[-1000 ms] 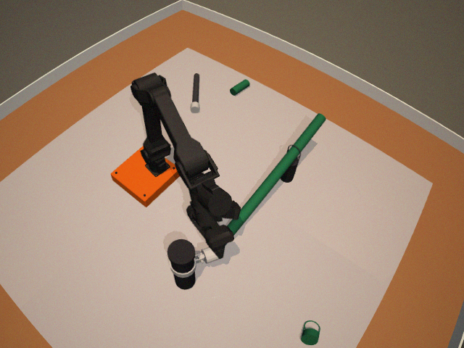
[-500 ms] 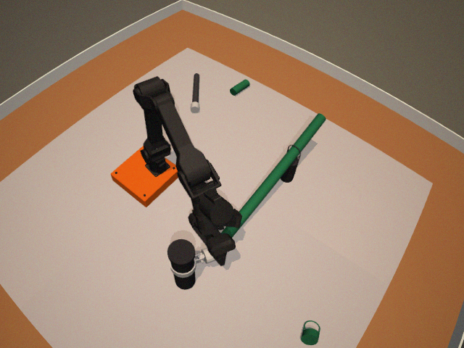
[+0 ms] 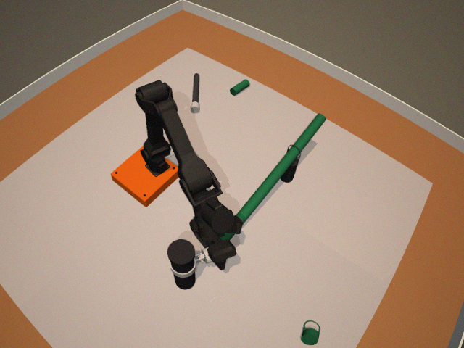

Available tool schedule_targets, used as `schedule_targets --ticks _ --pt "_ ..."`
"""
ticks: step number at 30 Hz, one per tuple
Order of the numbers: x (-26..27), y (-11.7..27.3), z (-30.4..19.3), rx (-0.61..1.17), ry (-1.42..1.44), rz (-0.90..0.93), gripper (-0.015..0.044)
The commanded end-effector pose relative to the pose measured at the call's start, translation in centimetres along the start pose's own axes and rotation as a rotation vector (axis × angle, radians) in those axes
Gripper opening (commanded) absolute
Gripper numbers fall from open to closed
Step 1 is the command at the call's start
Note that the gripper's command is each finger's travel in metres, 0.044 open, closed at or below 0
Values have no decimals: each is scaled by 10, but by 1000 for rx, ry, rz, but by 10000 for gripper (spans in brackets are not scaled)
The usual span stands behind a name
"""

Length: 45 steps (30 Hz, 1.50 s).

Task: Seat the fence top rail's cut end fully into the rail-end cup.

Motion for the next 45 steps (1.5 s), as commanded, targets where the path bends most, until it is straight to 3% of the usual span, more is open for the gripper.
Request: schedule_targets --ticks 1,8,11,15,45 --pt "0 -1 0 -4 4 -1 309" --pt "0 -1 0 -4 4 -1 125" --pt "0 -1 0 -4 4 -1 105" --pt "3 0 -1 -21 35 0 0" --pt "19 9 -9 -127 222 7 0"
Point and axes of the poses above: the point midway between the two fingers, 35 mm back from their tips, its own y axis back along the fingers, its own x axis across the jaws, z = x × y, the point moved 4 cm from there along y, back along the fingers, and after that the axes turned 3 degrees about -y, right-handed, at the moved point
